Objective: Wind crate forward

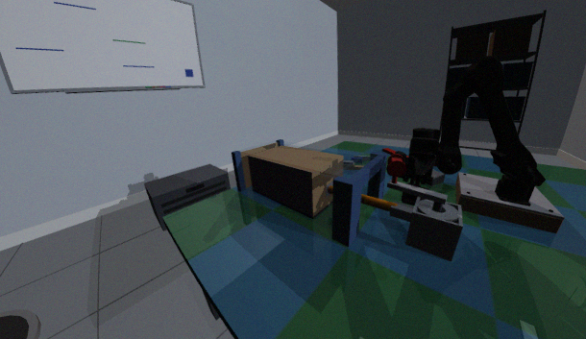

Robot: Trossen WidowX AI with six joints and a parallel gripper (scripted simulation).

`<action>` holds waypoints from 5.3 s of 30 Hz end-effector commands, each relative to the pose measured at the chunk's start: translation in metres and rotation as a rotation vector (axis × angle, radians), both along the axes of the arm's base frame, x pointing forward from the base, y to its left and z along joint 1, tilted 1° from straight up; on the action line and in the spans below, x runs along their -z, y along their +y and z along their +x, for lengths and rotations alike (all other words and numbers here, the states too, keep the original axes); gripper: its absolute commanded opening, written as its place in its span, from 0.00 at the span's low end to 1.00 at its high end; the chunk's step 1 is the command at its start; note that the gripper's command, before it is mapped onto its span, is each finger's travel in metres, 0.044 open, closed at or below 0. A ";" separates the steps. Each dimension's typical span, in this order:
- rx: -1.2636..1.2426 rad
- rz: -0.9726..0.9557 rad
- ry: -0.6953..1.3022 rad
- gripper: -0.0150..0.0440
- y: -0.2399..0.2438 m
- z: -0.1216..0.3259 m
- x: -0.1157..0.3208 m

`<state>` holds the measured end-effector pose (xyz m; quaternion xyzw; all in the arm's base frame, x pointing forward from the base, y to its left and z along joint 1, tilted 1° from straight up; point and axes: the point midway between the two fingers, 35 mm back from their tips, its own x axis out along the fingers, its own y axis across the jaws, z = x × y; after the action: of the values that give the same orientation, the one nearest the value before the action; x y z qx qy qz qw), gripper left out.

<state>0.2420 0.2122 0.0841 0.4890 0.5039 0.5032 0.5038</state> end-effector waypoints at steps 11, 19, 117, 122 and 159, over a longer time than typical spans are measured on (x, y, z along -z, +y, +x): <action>-0.001 0.002 -0.013 0.66 0.000 0.001 -0.001; 0.010 -0.003 -0.001 0.66 -0.006 0.001 0.000; 0.520 -0.742 0.563 1.00 0.027 0.081 -0.091; 0.535 -0.905 0.539 1.00 0.033 0.068 -0.098; 0.479 -1.484 0.460 1.00 0.003 -0.007 -0.125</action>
<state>0.2362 0.2167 0.2065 0.2232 0.6799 -0.1934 0.6712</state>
